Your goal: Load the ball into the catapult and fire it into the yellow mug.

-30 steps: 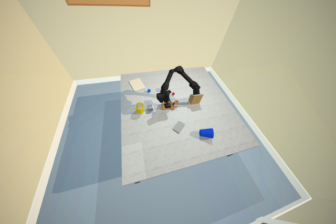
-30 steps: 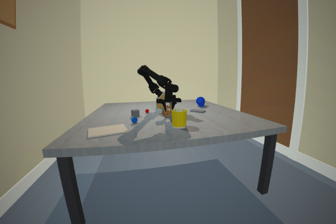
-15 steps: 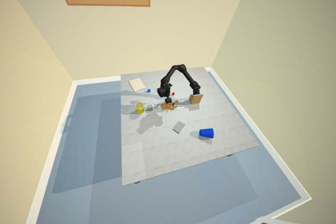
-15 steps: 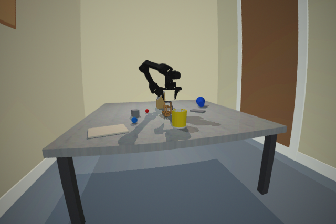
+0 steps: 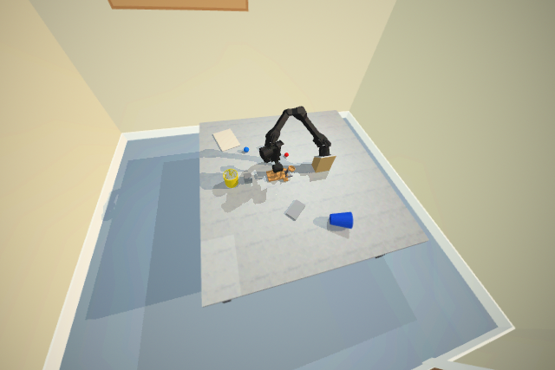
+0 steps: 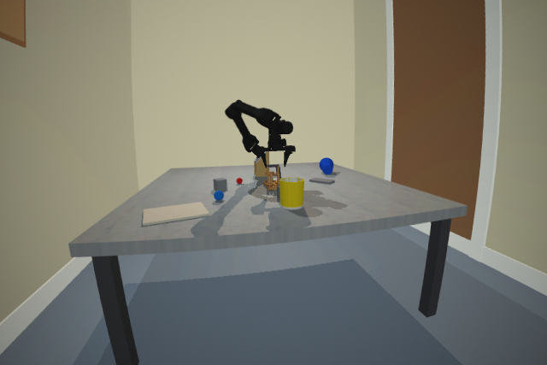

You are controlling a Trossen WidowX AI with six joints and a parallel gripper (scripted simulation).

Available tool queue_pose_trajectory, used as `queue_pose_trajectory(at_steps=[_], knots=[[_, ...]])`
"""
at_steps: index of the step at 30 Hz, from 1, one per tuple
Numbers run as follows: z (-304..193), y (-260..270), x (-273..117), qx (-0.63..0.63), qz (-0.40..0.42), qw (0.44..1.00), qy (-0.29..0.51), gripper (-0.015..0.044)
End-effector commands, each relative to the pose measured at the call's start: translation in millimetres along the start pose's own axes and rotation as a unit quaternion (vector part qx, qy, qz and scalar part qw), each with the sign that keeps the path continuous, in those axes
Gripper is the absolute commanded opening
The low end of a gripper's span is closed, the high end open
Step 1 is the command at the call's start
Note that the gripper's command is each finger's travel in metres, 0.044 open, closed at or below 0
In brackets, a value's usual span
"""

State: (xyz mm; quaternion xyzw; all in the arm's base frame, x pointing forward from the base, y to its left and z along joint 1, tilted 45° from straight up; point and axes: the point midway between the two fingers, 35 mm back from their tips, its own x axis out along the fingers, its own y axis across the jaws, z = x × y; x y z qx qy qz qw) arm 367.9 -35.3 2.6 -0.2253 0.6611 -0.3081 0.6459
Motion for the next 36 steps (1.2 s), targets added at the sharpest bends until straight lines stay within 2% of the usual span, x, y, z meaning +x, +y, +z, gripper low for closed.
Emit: queue_pose_trajectory(at_steps=[1,36], knots=[[-4,-1,20,-0.004,-0.004,1.0,0.007,0.044],[-5,-2,71,-0.004,-0.005,1.0,0.007,0.044]])
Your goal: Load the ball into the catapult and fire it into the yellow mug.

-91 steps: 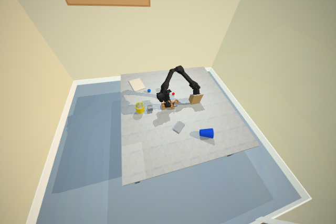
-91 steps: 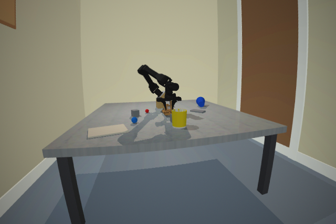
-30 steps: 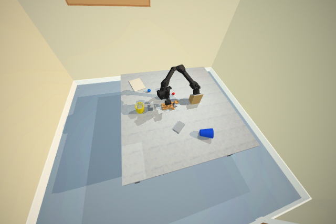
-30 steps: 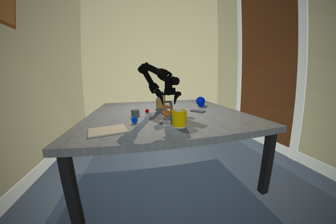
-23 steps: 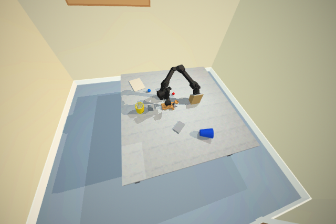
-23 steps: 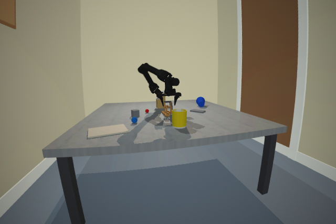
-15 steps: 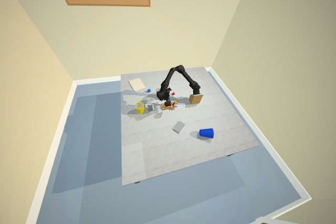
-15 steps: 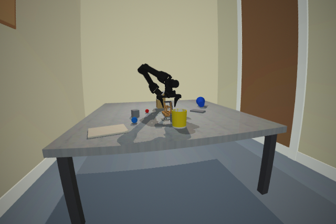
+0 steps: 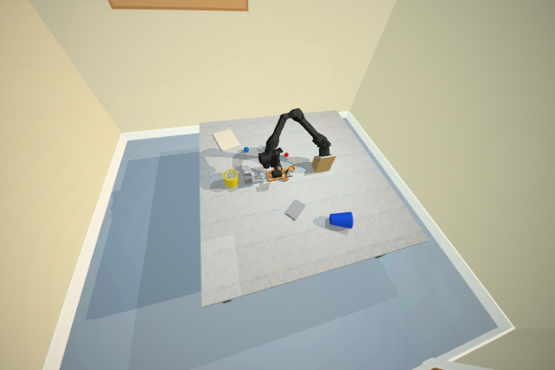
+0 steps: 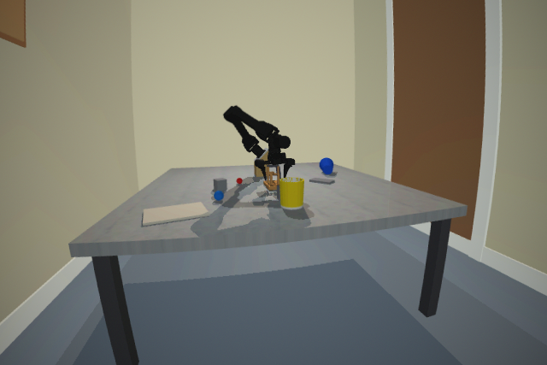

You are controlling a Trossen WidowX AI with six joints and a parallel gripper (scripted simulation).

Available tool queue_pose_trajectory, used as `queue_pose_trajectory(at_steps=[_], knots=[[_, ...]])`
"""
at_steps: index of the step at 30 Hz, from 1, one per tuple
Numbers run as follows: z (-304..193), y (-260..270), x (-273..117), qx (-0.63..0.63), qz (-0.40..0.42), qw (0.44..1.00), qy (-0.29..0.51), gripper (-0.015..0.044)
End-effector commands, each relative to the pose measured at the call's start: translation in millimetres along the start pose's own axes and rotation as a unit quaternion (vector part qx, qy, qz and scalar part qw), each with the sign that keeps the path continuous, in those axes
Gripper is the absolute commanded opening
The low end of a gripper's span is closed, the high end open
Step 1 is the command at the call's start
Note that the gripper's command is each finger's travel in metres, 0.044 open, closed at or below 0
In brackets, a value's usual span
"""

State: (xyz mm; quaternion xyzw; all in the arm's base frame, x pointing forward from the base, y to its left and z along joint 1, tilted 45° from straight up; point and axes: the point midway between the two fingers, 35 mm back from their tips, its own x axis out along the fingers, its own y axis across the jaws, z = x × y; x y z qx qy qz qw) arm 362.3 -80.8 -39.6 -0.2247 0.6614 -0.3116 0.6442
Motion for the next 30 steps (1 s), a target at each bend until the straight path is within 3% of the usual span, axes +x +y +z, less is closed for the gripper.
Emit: queue_pose_trajectory(at_steps=[1,8,20,26,28,30], knots=[[-4,1,10,-0.006,-0.003,1.0,0.004,0.044],[-4,1,11,-0.006,-0.003,1.0,0.004,0.044],[-2,0,8,-0.002,-0.001,1.0,0.002,0.0125],[-1,1,5,-0.002,-0.001,1.0,0.002,0.0065],[-1,1,-17,-0.002,0.0,1.0,0.002,0.0013],[-1,1,-39,-0.002,0.001,1.0,0.002,0.0]])
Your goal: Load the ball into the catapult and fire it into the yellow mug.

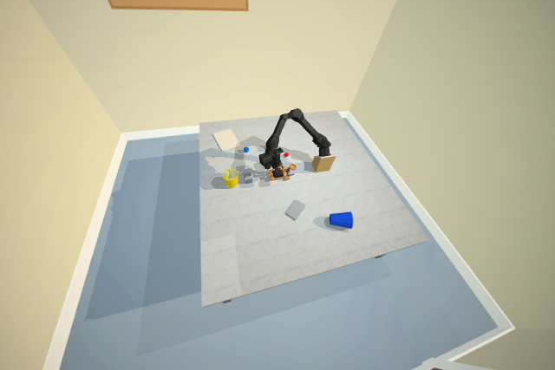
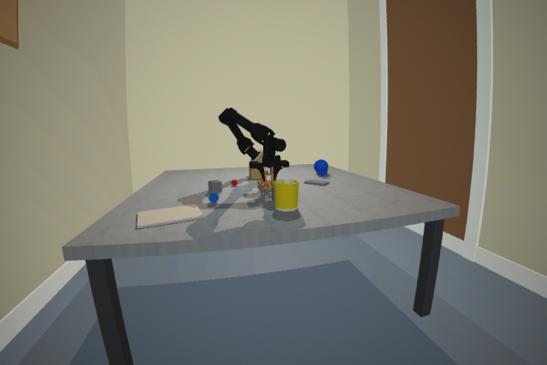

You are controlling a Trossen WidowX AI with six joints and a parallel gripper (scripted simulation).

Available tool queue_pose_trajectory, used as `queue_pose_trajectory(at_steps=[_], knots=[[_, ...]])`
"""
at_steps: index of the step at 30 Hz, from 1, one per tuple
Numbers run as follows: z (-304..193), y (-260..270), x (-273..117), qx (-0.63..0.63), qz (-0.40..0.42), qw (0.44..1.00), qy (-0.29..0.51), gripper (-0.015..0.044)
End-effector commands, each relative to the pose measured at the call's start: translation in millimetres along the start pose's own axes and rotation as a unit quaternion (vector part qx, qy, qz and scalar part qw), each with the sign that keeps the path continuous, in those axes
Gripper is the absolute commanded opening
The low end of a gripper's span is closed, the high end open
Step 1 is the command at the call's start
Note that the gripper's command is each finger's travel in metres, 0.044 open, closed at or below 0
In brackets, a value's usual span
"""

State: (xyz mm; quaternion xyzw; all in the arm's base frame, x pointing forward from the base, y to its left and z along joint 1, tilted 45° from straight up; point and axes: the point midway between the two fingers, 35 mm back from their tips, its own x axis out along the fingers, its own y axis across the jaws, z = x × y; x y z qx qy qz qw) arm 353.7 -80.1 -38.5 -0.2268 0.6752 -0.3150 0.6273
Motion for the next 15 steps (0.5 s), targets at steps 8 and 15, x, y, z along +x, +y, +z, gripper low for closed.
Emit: queue_pose_trajectory(at_steps=[8,15], knots=[[6,2,-39,0.004,0.006,1.0,-0.018,0.0],[6,3,-27,0.003,0.005,1.0,-0.017,0.0]])
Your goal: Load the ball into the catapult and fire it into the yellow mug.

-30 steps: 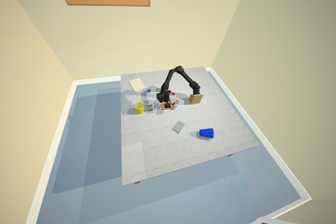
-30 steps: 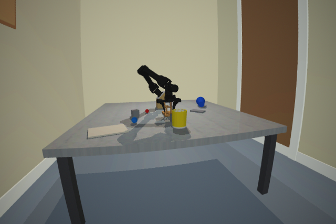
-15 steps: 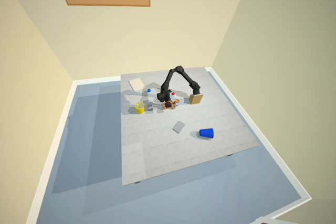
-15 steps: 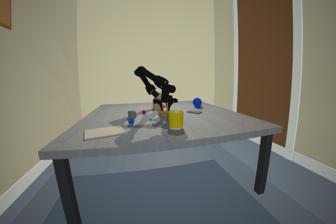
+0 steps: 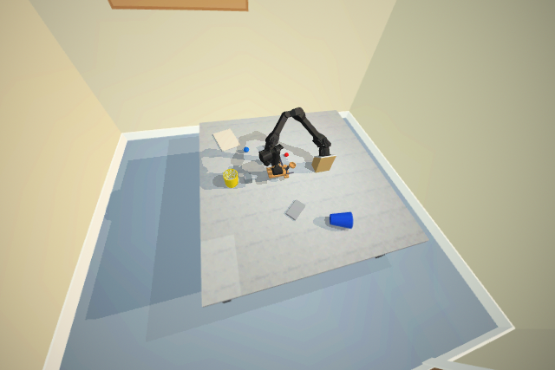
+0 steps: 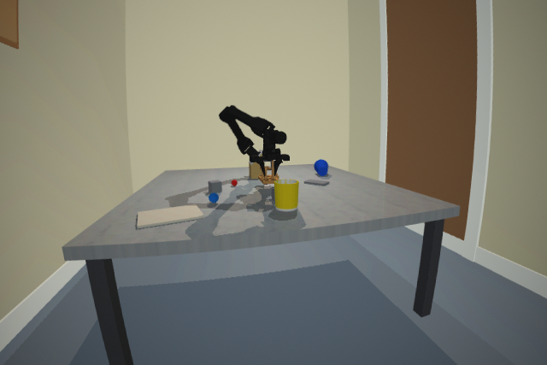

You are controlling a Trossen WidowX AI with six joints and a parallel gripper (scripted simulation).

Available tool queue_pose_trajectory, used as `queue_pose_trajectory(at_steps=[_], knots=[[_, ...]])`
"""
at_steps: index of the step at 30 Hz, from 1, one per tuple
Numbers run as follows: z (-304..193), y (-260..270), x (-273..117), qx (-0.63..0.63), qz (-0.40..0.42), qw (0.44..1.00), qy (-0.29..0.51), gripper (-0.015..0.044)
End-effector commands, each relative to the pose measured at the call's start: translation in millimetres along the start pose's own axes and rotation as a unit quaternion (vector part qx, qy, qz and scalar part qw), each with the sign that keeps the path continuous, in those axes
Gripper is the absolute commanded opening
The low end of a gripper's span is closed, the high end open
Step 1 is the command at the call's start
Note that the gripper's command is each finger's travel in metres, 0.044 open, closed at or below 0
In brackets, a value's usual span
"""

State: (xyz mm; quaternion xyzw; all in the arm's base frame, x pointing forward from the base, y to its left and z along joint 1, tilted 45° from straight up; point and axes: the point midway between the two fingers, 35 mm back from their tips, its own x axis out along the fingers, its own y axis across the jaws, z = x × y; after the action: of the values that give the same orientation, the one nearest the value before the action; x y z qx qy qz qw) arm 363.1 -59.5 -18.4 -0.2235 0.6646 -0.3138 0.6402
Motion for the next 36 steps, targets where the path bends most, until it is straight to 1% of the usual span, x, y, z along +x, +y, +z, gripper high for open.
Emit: queue_pose_trajectory(at_steps=[1,24,25,30,36], knots=[[0,2,4,-0.005,0.001,1.0,-0.003,0.0],[-1,2,42,-0.008,-0.002,1.0,-0.002,0.0],[0,0,37,-0.001,0.0,1.0,0.0,0.0],[0,0,37,-0.001,0.0,1.0,0.0,0.0],[0,0,37,-0.001,0.0,1.0,0.0,0.0157]])
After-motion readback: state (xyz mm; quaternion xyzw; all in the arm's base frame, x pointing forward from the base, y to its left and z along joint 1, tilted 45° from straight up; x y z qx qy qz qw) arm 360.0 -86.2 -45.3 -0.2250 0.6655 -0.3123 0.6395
